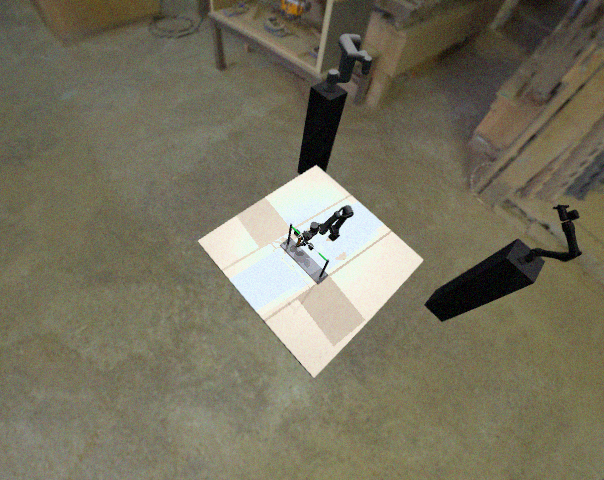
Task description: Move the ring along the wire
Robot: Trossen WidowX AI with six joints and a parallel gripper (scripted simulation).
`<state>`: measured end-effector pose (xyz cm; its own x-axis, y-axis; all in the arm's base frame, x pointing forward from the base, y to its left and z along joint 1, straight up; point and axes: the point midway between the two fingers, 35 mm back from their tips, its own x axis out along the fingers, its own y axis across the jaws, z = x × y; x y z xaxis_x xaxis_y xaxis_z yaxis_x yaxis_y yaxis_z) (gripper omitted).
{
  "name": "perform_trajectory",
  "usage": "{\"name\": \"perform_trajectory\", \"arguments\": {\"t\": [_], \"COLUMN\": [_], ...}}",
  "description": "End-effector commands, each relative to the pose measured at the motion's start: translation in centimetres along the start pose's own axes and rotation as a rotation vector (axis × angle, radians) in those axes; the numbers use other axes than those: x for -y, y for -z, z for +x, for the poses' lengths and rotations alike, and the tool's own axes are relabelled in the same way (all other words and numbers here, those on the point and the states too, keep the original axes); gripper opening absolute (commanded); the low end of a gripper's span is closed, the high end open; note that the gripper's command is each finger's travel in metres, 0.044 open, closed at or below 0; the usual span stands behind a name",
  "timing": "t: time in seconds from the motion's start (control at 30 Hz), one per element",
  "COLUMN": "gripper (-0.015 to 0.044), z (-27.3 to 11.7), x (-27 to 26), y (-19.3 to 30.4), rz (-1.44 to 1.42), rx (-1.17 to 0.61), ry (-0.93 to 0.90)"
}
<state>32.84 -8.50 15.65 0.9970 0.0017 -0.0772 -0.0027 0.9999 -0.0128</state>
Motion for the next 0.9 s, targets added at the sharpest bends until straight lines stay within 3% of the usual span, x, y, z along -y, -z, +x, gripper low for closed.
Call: {"name": "perform_trajectory", "arguments": {"t": [0.0, 0.87], "gripper": [-0.0150, -0.0150], "z": [0.0, 0.1], "x": [-0.3, -2.8], "y": [-0.1, -0.1], "rz": [0.006, 0.034], "rx": [0.002, 0.001], "ry": [0.011, 0.304]}}
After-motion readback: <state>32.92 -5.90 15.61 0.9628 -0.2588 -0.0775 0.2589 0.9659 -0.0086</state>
